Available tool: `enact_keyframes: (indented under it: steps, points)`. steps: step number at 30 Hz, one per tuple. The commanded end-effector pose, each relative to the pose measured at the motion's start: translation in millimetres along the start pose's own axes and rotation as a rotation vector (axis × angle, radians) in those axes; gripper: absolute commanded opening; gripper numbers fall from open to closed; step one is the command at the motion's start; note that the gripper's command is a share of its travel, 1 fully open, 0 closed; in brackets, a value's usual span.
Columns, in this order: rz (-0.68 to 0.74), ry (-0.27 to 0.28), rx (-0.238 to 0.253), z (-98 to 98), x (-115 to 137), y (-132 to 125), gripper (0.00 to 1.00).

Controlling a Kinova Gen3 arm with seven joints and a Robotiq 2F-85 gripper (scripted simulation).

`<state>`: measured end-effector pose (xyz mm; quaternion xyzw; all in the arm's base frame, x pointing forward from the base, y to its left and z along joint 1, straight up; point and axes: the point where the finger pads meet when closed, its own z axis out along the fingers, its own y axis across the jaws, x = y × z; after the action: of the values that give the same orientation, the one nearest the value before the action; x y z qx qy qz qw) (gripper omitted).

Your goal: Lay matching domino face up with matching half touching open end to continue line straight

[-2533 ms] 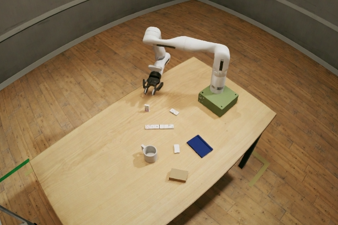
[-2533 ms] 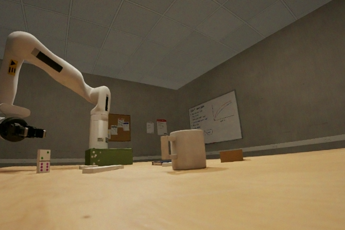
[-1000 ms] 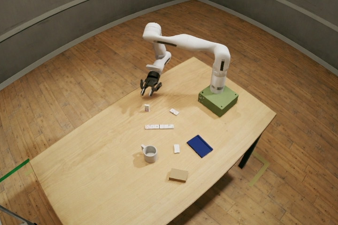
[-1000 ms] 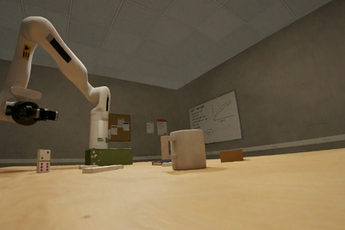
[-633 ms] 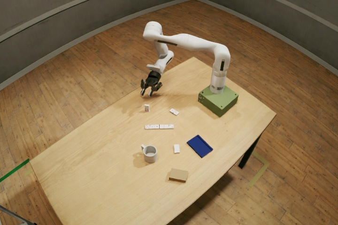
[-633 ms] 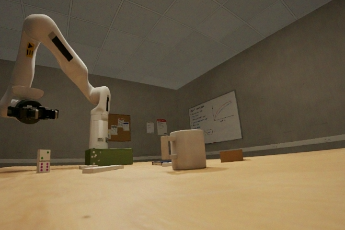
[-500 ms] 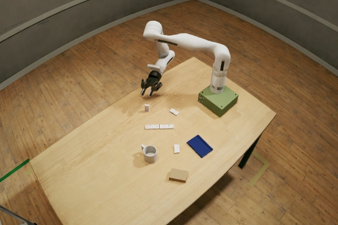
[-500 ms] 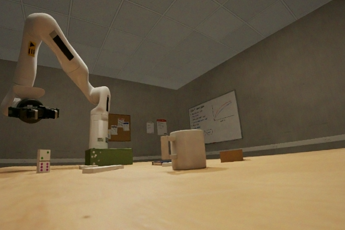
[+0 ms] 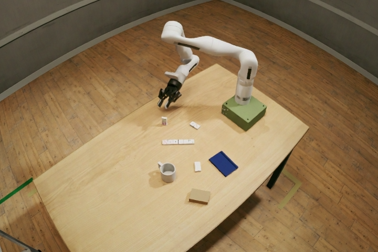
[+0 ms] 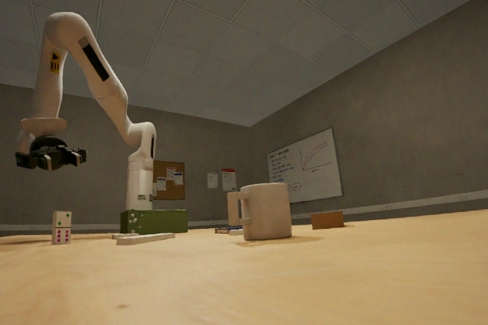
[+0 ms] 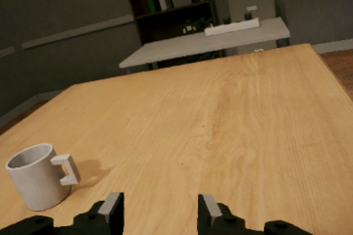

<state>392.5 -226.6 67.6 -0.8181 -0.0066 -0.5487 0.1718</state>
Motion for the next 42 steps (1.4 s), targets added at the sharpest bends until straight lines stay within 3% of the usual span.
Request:
enact_keyframes:
  steps: [1, 42]
  points:
    - [0.044, -0.019, -0.034, 0.3, 1.2, 0.6, 0.49]
    - [0.416, -0.178, -0.304, 2.8, 0.7, 3.4, 0.49]
